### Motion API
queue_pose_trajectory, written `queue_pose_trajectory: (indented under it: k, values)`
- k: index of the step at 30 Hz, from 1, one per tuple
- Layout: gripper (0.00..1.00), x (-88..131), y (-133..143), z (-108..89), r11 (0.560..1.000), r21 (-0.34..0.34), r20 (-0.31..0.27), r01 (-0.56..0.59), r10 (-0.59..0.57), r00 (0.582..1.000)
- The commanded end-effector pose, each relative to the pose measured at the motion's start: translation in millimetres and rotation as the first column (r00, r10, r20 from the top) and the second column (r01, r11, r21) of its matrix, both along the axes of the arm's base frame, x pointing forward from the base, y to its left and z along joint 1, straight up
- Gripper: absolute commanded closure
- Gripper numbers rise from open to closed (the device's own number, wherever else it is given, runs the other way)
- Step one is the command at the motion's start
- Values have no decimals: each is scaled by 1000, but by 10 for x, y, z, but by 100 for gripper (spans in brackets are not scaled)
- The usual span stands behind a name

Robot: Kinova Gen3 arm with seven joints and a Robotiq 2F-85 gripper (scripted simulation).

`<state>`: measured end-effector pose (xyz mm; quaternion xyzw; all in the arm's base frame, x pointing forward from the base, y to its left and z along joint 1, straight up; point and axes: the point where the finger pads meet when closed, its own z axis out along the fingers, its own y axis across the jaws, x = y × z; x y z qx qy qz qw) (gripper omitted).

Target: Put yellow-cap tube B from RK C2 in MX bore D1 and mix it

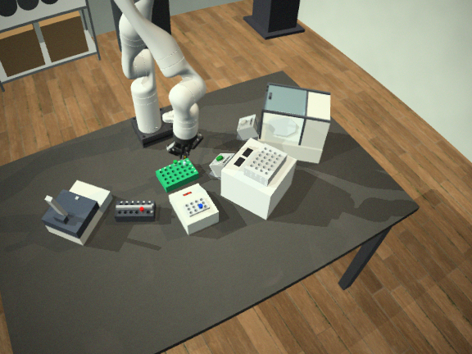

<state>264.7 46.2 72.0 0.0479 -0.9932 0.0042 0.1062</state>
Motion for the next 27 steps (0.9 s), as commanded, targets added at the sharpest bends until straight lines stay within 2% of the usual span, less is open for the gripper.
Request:
queue_pose_trajectory:
  k: [1,9,20,27]
  values:
    - [90,14,8,63,1000,3,2,1,-1,1000]
    - [90,12,-4,73,1000,0,4,3,-3,1000]
    - [90,122,-321,66,1000,-5,0,-4,4,1000]
    - [90,121,-286,67,1000,0,4,3,-3,1000]
